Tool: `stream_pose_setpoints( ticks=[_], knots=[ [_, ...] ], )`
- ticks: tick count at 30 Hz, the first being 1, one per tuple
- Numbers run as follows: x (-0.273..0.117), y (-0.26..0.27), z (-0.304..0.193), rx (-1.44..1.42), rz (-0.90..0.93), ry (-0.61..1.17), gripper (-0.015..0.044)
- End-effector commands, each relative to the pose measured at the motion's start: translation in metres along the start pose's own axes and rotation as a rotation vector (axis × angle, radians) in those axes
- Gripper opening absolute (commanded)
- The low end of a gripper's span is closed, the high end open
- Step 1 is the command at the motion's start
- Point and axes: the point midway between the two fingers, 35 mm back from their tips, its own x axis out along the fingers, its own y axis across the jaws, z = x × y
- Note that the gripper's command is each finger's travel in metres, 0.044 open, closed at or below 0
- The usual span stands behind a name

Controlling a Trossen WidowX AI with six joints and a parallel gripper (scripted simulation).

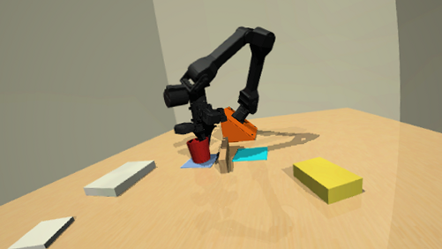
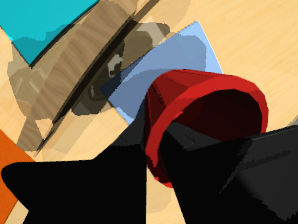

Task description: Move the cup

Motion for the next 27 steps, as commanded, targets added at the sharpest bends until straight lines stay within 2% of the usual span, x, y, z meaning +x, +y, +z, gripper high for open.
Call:
stream_pose_setpoints(
  ticks=[1,19,27],
  knots=[
    [-0.003,0.000,0.000,0.000,0.001,0.000,0.0000],
    [-0.065,-0.001,0.000,0.005,-0.002,-0.001,0.0000],
    [-0.068,0.000,0.001,0.005,-0.001,-0.001,0.0000]
  ],
)
